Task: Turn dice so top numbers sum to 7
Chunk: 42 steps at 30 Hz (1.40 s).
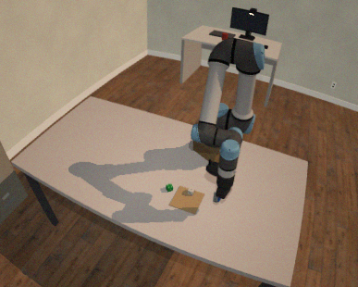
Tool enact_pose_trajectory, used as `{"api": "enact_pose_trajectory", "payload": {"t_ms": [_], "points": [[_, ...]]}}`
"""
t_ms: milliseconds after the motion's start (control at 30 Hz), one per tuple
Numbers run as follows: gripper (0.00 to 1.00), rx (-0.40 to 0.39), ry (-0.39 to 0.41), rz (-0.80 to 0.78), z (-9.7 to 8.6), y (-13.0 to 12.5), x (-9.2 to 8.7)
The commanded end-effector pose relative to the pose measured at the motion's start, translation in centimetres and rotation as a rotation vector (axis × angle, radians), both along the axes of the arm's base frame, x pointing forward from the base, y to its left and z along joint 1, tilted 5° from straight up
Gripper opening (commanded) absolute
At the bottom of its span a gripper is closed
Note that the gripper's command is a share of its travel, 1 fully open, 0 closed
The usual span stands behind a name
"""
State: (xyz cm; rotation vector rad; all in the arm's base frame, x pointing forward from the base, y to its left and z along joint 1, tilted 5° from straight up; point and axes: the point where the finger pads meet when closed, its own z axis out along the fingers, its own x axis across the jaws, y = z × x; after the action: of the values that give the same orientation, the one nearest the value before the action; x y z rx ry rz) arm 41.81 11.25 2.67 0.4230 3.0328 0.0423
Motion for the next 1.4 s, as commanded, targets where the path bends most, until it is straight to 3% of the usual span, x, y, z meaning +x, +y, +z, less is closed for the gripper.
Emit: {"api": "enact_pose_trajectory", "payload": {"t_ms": [0, 67, 500, 567, 633, 767, 1000, 1133, 1367], "points": [[0.57, 0.090, -0.028, 0.007, 0.02, -0.05, 0.02], [0.57, 0.090, -0.028, 0.007, 0.02, -0.05, 0.02], [0.57, 0.490, -0.140, 0.040, -0.10, -0.15, -0.02], [0.57, 0.540, -0.154, 0.044, -0.13, -0.15, -0.04], [0.57, 0.540, -0.154, 0.044, -0.13, -0.15, -0.04], [0.57, 0.693, -0.198, 0.056, -0.15, -0.18, -0.03], [0.57, 0.861, -0.248, 0.069, -0.16, -0.22, 0.00], [0.57, 0.928, -0.264, 0.076, -0.22, -0.20, -0.04], [0.57, 0.971, -0.280, 0.078, -0.18, -0.24, 0.00]]}}
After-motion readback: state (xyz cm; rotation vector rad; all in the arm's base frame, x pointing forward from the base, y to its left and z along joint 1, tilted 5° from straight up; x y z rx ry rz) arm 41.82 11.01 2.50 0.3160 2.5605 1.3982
